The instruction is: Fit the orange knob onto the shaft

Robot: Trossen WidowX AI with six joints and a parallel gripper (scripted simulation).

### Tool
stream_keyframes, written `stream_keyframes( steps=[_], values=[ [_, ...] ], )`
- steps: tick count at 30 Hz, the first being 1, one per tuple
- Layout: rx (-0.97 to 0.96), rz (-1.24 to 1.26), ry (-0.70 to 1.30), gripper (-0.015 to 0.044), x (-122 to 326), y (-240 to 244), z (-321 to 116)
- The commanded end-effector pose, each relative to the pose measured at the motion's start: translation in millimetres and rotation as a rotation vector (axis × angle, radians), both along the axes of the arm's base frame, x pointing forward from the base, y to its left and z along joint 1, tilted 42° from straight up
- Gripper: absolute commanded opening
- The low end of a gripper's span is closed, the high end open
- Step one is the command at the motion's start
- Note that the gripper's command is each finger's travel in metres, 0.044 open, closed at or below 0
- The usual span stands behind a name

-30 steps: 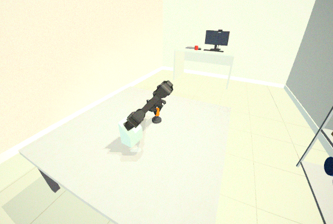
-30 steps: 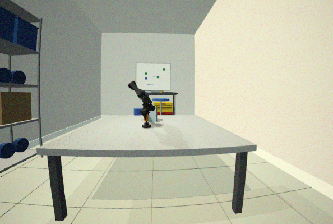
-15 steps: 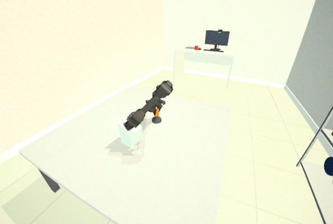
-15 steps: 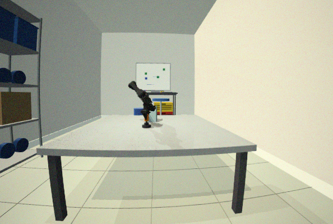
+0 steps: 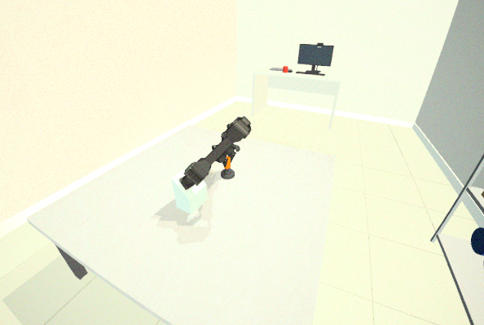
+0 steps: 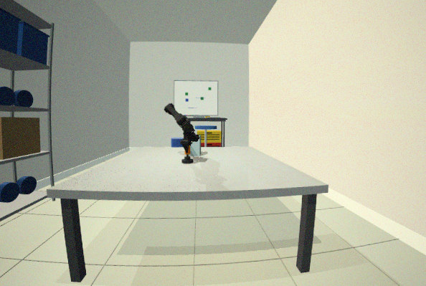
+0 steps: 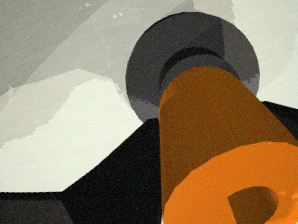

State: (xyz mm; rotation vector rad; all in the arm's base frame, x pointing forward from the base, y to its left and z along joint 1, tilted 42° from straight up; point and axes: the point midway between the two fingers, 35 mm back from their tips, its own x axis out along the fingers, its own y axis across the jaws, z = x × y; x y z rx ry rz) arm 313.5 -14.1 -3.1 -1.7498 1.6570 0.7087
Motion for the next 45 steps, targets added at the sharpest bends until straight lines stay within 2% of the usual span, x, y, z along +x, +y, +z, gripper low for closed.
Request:
stream_keyframes(
  steps=[1, 40, 45],
  values=[
    [-0.004, 0.080, 0.066, 0.0000, 1.6, 1.0, 2.8],
    [-0.008, 0.124, 0.105, 0.0000, -1.9, 1.5, 1.4],
    [-0.017, 0.217, 0.188, 0.0000, -2.4, 2.1, 1.9]
  ],
)
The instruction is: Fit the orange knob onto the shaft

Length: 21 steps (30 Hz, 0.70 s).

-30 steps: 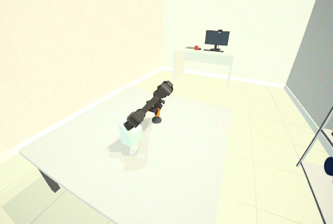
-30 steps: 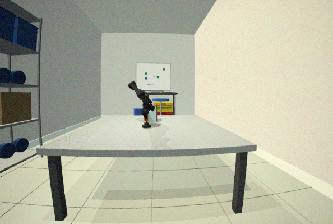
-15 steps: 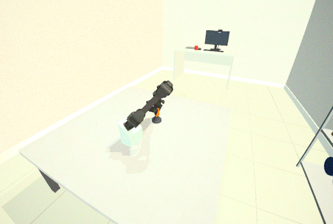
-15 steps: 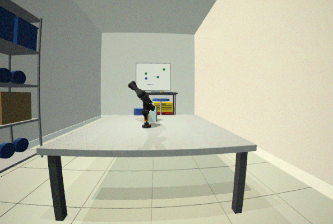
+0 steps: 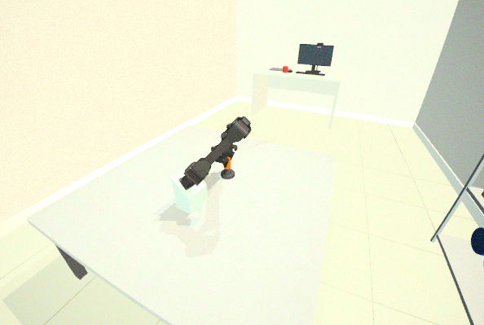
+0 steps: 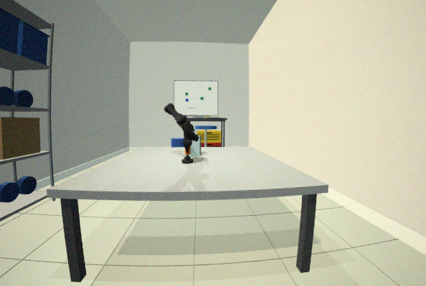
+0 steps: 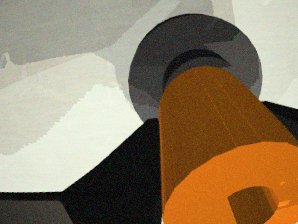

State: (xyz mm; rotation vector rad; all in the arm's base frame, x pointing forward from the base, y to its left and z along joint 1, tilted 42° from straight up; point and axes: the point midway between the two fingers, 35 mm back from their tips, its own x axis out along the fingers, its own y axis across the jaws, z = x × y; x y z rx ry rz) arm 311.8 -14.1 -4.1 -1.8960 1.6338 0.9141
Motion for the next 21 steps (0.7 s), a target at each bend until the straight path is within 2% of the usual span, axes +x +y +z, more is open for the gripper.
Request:
stream_keyframes(
  steps=[1, 21],
  values=[
    [-0.003, 0.091, 0.074, 0.0000, -1.0, 2.4, 3.1],
    [-0.006, 0.122, 0.101, 0.0000, 6.2, -0.5, 4.3]
  ],
)
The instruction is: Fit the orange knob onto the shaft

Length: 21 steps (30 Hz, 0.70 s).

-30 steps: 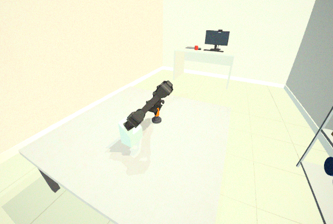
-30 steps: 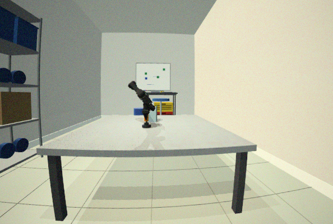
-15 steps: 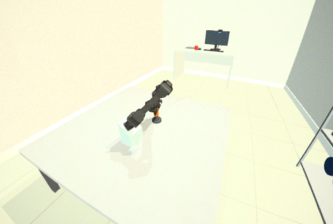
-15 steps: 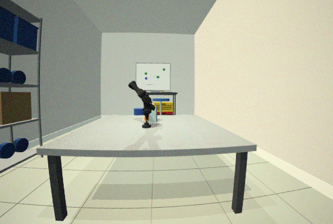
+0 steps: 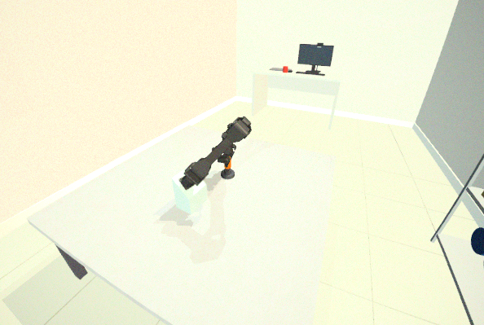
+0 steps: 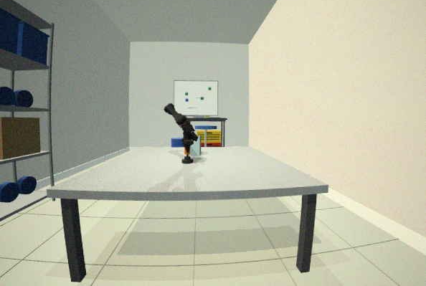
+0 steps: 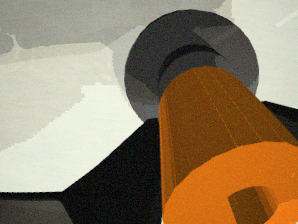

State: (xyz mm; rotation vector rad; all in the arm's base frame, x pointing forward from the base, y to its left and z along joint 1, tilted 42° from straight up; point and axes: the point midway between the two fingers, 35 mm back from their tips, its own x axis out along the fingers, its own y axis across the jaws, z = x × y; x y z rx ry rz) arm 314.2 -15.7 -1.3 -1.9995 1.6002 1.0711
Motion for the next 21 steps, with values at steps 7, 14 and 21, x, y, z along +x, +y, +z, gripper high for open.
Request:
stream_keyframes(
  steps=[7, 14, 21],
  values=[
    [0.003, 0.003, -0.003, 0.0000, 5.9, -0.8, -0.5],
    [0.003, 0.003, -0.003, 0.0000, 5.0, -0.3, -0.9],
    [0.003, 0.003, -0.002, 0.0000, 1.2, 1.7, -1.6]
  ],
)
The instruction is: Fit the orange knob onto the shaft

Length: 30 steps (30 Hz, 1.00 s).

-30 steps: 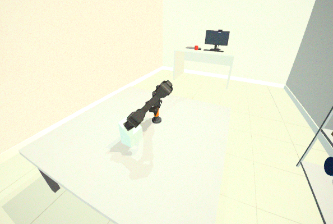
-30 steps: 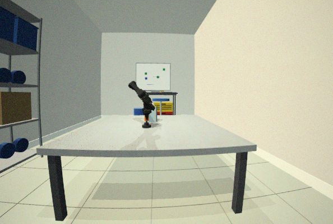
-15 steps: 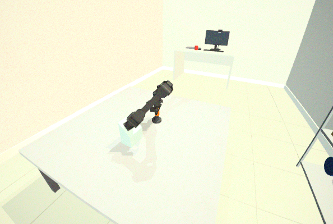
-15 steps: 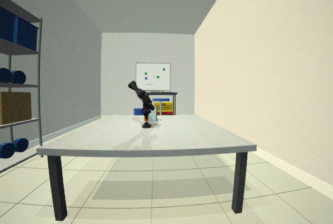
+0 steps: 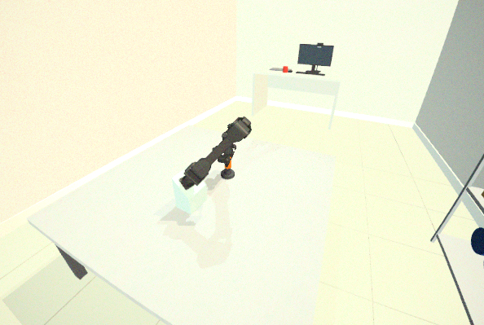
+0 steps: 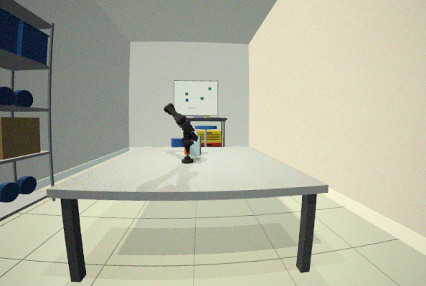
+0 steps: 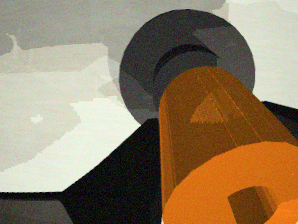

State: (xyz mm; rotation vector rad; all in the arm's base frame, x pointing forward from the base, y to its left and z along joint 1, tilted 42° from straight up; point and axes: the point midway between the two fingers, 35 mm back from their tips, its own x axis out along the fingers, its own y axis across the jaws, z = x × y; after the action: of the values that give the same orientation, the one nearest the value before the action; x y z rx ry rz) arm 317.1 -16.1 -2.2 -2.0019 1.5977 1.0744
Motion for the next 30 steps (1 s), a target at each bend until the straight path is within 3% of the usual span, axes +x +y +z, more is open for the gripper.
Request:
stream_keyframes(
  steps=[1, 30],
  values=[
    [0.003, 0.000, -0.004, 0.0000, -2.6, 2.5, -0.8],
    [0.003, 0.000, -0.004, 0.0000, 0.7, 1.6, 2.4]
  ],
)
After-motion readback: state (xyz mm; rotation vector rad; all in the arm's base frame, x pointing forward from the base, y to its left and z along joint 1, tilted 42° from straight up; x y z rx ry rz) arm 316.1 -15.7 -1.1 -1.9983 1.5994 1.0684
